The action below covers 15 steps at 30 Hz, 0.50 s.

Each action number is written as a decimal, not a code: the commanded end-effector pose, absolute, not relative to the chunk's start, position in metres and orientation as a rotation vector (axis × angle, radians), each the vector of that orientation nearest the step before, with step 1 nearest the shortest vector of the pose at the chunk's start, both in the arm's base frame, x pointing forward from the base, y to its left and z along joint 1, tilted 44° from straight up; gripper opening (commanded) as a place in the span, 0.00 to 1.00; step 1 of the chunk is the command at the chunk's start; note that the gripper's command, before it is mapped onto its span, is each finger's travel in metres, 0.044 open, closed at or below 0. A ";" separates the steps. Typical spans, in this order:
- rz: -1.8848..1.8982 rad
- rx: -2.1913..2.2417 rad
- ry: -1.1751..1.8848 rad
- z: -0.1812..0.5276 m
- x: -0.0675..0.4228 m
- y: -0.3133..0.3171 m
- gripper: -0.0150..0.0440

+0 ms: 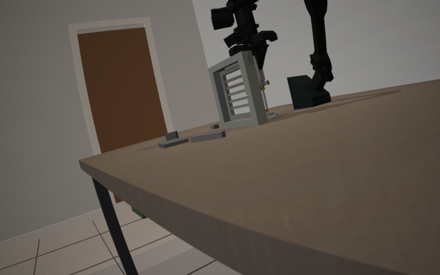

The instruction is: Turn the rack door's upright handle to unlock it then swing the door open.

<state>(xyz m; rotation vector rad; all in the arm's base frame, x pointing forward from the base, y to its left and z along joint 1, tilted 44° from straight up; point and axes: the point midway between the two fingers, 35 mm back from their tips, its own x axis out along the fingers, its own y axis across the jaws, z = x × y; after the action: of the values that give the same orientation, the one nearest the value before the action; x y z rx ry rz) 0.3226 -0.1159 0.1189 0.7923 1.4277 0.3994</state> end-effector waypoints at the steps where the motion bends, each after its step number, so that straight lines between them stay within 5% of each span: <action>1: 0.399 0.791 1.433 0.118 0.323 -0.115 0.31; 15: 0.672 0.450 1.290 0.118 0.323 -0.115 0.30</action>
<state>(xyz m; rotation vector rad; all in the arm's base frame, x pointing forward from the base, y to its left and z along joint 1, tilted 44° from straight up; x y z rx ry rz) 0.3226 -0.1159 0.1188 0.5732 1.3391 0.5788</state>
